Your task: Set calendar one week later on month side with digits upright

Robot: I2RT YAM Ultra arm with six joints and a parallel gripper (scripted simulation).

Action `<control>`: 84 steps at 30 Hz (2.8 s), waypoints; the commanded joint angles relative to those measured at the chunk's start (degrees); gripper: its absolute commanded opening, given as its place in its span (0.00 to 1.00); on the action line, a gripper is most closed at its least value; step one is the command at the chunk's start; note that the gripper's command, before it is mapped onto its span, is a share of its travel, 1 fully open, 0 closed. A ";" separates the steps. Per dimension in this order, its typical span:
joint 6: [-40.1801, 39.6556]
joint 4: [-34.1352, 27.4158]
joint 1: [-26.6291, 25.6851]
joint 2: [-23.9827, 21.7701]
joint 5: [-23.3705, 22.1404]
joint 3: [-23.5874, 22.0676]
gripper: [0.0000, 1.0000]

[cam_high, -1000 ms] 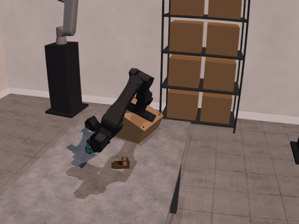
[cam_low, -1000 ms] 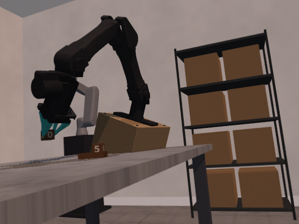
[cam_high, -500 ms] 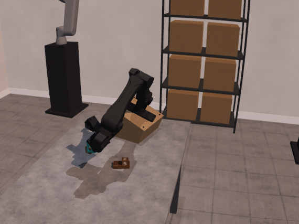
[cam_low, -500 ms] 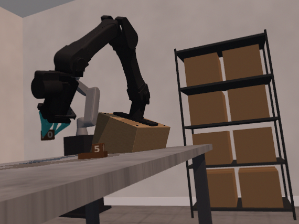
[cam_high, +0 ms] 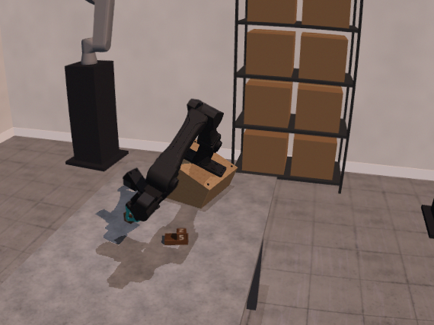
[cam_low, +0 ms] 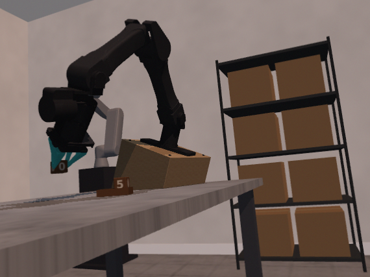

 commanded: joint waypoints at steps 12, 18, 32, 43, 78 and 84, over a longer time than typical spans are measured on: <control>-7.02 3.47 -6.65 -4.43 -12.34 -3.46 0.27; -7.46 3.73 -7.04 -4.67 -13.21 -3.69 0.27; -14.21 5.30 -13.73 -5.53 -27.58 -5.15 0.27; -19.21 4.51 -18.39 -3.93 -37.85 -4.51 0.27; -38.30 -7.88 -30.03 9.27 -66.57 4.98 0.27; -40.55 -9.83 -30.99 11.08 -69.22 6.43 0.27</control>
